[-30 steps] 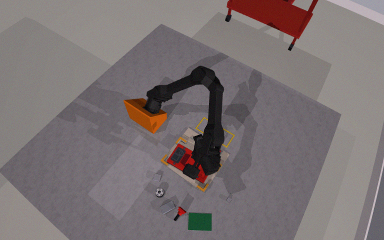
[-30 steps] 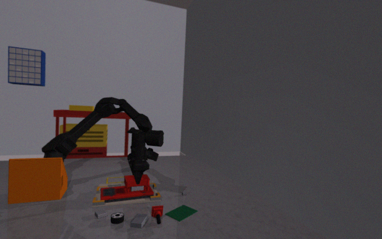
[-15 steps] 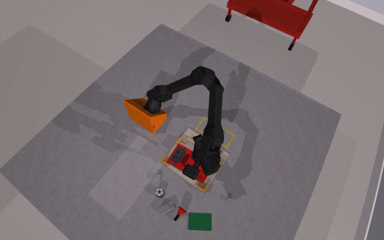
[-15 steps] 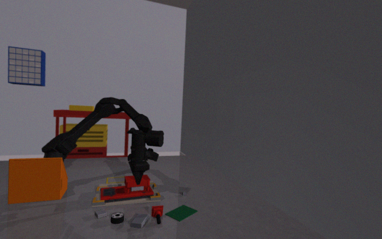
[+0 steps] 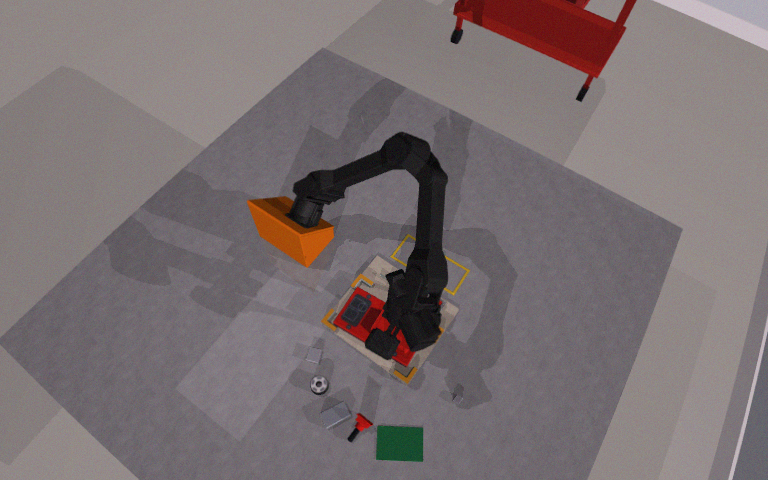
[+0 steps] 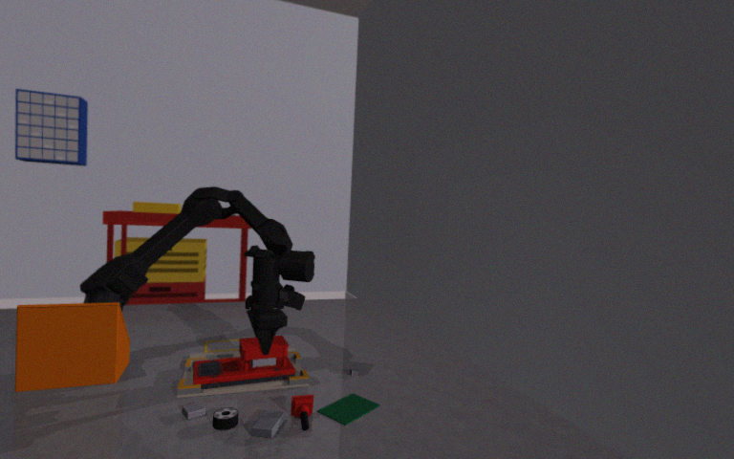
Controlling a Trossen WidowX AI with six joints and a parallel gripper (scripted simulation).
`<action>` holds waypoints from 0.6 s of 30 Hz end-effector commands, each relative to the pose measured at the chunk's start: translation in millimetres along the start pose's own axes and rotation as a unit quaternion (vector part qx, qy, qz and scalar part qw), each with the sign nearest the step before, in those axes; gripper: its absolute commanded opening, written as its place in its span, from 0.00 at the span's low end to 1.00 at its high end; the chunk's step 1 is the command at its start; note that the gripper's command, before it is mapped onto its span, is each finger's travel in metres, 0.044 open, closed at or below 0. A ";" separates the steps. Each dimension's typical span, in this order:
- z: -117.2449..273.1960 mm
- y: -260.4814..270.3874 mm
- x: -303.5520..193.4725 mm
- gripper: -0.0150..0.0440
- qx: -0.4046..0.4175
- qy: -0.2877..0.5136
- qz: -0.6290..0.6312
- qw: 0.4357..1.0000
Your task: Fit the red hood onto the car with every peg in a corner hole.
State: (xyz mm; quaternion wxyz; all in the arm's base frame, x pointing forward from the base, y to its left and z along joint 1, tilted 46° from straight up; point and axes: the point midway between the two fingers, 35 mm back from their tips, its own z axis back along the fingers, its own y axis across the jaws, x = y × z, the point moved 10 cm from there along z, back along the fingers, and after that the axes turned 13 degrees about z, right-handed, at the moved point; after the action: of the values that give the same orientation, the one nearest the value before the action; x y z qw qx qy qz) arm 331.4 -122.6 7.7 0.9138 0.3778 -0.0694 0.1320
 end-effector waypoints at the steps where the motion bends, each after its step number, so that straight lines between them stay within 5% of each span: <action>1: -1.2 -0.4 -0.1 0.25 0.001 -0.002 -0.003 1.000; 18: -8.9 -0.5 0.2 0.25 0.001 -0.002 -0.003 1.000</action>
State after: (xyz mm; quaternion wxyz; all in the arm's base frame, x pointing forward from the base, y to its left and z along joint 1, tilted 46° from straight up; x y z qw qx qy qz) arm 332.0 -117.4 2.9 0.9138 0.3777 -0.0695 0.1323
